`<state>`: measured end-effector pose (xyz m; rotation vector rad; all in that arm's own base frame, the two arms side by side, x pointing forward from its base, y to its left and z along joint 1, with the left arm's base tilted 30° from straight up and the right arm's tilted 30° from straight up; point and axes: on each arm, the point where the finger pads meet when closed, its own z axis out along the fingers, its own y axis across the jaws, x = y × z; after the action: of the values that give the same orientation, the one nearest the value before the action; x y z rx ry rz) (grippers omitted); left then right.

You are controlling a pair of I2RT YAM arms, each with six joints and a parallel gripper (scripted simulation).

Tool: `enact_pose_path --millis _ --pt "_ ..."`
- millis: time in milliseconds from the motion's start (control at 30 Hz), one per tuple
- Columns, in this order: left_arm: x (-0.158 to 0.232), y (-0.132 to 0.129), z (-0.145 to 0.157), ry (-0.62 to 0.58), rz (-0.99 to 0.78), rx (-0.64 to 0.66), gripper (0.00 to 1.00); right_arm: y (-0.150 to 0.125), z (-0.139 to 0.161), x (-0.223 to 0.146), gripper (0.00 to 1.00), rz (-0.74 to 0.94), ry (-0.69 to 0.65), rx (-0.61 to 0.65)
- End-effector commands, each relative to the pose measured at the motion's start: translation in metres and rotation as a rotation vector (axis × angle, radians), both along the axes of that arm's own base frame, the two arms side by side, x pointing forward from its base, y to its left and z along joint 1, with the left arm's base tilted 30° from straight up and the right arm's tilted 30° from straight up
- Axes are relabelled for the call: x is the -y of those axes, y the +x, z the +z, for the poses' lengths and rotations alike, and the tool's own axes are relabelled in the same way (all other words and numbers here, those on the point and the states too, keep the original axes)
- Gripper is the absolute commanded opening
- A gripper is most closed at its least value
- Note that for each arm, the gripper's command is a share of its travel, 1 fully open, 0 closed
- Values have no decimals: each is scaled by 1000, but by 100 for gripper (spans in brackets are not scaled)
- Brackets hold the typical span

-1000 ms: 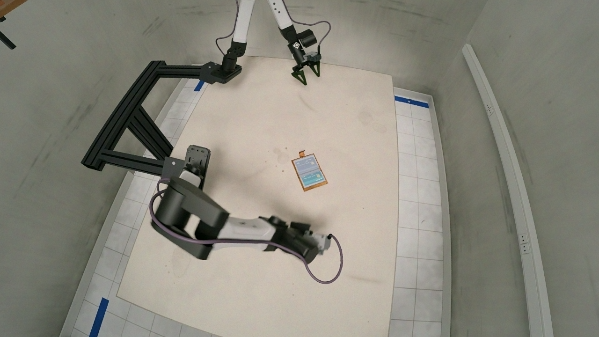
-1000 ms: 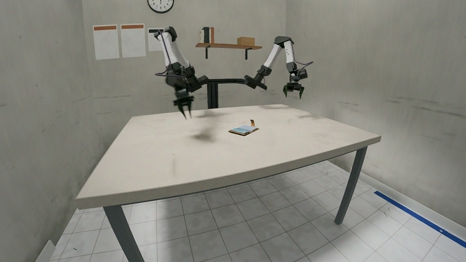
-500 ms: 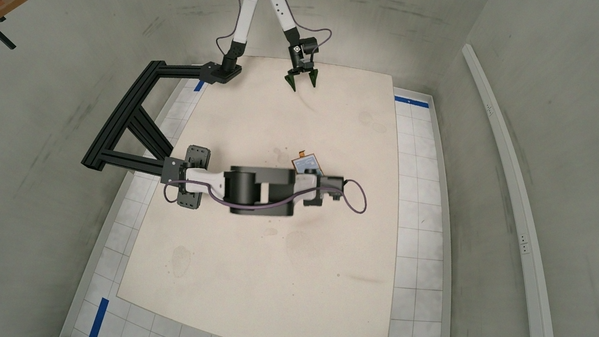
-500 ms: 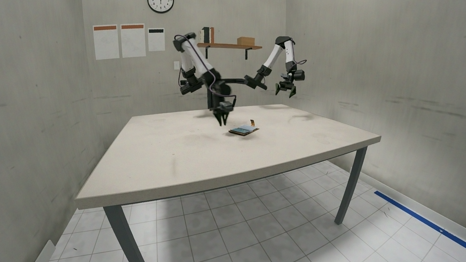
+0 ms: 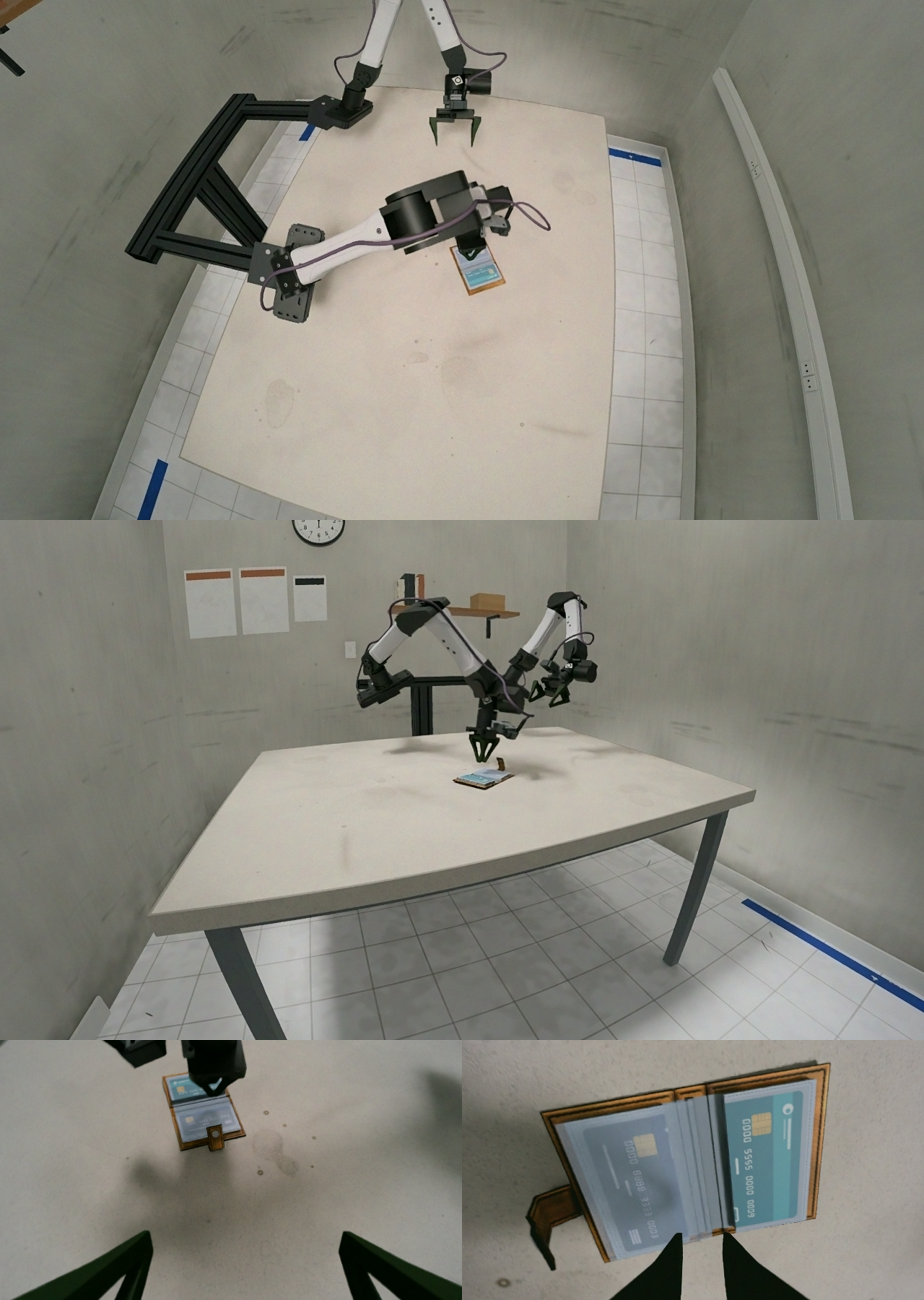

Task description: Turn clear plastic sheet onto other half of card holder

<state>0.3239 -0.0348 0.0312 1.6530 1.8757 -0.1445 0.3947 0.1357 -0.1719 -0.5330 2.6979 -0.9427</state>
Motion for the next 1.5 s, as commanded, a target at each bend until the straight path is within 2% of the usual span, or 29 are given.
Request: enact_pose_path --millis 0,200,300,400,433,700,1067,1333,1467 --pt "16 -1 6 -5 -100 9 100 -6 1 -19 23 1 -96 35" --pt "17 2 7 4 -97 20 100 -34 -37 -31 23 90 -182 30" --pt "17 2 7 4 -97 20 100 -39 -46 -34 23 116 -197 33" --pt "17 2 7 4 -97 20 100 -39 -49 -35 23 124 -200 31" --pt "17 2 7 4 -97 20 100 -32 -42 -37 23 115 -185 48" --pt "17 2 7 4 -97 20 100 -33 -58 -18 23 106 -202 22" --pt "17 2 7 4 -97 19 100 -24 -64 -18 23 105 -201 12" --pt "17 2 7 4 -97 19 100 -21 -53 -28 1 109 -173 46" --pt "17 2 7 4 -97 19 100 -20 -49 -29 1 108 -168 52"
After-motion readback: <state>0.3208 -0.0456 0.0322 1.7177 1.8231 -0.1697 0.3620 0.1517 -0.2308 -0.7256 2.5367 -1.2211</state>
